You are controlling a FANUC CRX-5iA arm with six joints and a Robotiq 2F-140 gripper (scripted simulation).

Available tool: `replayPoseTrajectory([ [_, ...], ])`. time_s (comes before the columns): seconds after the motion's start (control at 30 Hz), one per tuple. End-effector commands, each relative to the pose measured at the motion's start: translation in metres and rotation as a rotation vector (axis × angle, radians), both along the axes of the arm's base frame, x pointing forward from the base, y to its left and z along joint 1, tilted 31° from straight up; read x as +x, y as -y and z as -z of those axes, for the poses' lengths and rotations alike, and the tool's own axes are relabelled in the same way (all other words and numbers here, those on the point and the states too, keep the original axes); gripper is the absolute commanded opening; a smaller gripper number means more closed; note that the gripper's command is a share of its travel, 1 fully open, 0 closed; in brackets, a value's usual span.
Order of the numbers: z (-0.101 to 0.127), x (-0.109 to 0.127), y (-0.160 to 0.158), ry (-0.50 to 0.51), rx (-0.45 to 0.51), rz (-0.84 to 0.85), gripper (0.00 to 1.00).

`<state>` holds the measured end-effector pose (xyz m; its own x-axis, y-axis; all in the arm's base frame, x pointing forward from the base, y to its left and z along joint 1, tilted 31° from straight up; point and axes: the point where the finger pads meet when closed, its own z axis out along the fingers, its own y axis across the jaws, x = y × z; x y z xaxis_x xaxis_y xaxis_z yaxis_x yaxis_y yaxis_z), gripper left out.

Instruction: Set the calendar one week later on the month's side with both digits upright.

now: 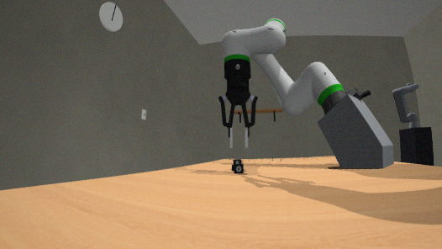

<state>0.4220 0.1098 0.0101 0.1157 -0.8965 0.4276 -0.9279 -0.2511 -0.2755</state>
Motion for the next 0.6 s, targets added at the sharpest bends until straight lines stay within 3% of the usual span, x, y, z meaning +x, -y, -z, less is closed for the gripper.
replayPoseTrajectory([
  [0.0, 0.004, 0.002, 0.001, 0.0, 0.0, 0.0, 0.28],
  [0.57, 0.024, 0.01, 0.01, 0.0, 0.0, 0.0, 0.28],
])
